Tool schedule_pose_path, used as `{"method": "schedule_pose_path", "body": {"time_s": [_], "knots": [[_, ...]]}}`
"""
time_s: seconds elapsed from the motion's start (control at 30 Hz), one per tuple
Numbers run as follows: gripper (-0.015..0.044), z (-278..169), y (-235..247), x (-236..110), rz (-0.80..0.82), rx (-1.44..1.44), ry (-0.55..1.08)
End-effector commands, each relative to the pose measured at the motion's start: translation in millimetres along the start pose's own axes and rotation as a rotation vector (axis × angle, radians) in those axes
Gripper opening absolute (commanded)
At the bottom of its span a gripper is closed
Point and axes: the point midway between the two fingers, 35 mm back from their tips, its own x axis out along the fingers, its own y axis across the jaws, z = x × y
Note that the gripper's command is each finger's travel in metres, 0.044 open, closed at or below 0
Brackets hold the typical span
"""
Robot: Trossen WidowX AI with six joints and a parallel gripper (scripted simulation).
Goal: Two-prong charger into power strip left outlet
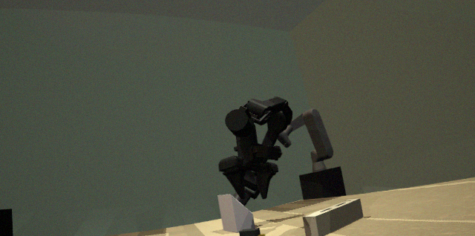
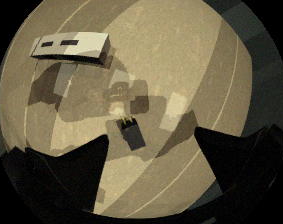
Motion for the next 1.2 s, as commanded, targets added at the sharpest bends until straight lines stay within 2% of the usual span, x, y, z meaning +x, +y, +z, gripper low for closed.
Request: {"method": "schedule_pose_path", "body": {"time_s": [0.0, 0.37, 1.17], "knots": [[0.044, -15.2, 4.8, 20.1, 0.055, -0.087, 0.049], [0.044, -41.7, 14.5, 49.4, 0.155, -0.269, 0.114], [0.044, -44.5, 18.0, 73.2, 0.157, -0.271, 0.114]]}}
